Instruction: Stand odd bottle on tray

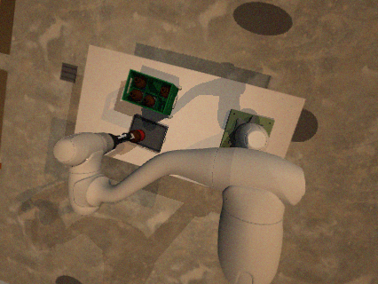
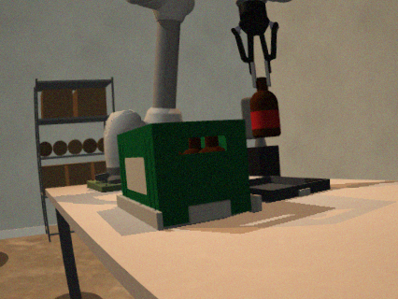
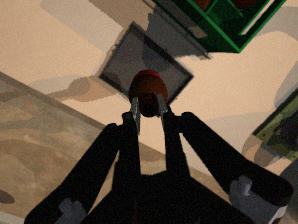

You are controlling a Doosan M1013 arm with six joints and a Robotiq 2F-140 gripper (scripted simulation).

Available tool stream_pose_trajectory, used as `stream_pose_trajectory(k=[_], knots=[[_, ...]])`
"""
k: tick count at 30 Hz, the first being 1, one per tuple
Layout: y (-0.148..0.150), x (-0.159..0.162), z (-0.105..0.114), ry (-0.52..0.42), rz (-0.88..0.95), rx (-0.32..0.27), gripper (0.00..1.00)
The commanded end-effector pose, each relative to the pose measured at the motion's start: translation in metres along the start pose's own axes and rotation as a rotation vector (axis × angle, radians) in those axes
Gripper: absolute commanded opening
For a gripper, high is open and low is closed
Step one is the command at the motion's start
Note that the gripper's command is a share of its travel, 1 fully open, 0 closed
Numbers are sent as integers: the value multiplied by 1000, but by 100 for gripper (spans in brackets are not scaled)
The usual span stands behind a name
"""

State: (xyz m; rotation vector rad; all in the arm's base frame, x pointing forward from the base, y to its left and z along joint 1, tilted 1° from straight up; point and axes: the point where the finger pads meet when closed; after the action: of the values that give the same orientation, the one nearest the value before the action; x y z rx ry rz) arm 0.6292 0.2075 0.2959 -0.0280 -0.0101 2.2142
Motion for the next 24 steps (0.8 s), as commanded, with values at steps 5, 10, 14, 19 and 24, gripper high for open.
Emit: stream_pose_trajectory(k=[5, 10, 14, 19, 24], knots=[[0, 0, -23, 0, 0, 0, 0], [0, 0, -32, 0, 0, 0, 0], [0, 0, -44, 0, 0, 0, 0], [0, 0, -59, 0, 0, 0, 0], [0, 0, -71, 0, 0, 0, 0]])
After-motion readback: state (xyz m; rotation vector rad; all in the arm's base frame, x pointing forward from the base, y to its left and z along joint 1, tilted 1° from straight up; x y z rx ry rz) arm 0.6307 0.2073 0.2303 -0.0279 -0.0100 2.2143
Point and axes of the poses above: the point where the finger pads meet when closed, its own z axis back along the fingers, its own y axis across the jaws, x = y × z, and after that the axes turned 7 degrees about -z, right-handed
